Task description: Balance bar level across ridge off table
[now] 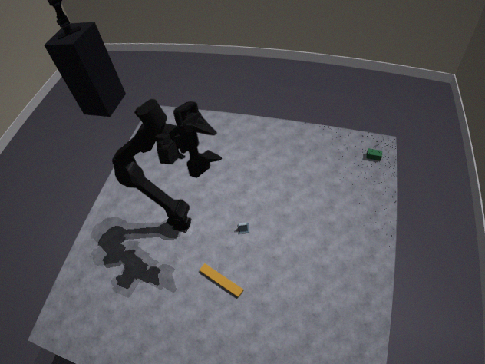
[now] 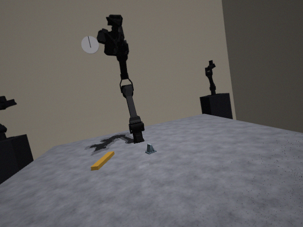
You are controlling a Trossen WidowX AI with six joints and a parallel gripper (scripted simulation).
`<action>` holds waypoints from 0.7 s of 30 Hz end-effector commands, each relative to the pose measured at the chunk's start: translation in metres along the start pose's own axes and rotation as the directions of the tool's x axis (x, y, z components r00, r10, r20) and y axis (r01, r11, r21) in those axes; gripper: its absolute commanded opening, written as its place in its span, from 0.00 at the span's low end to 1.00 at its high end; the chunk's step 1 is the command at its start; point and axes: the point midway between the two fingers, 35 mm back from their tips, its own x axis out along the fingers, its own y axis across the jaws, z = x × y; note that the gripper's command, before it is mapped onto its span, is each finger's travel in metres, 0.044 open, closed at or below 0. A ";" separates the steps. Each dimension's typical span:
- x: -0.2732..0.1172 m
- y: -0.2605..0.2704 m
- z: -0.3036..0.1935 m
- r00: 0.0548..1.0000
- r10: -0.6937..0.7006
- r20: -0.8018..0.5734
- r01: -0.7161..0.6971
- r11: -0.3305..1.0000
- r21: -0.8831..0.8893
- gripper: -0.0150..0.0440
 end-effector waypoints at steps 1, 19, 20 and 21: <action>0.029 -0.047 -0.013 0.988 -0.153 -0.016 0.148 0.972 -0.185 0.79; 0.076 -0.247 -0.018 0.712 -0.701 -0.030 0.462 0.501 -0.732 0.79; 0.075 -0.258 -0.017 0.687 -0.726 -0.031 0.463 0.471 -0.751 0.79; 0.074 -0.268 -0.016 0.661 -0.749 -0.033 0.461 0.441 -0.770 0.79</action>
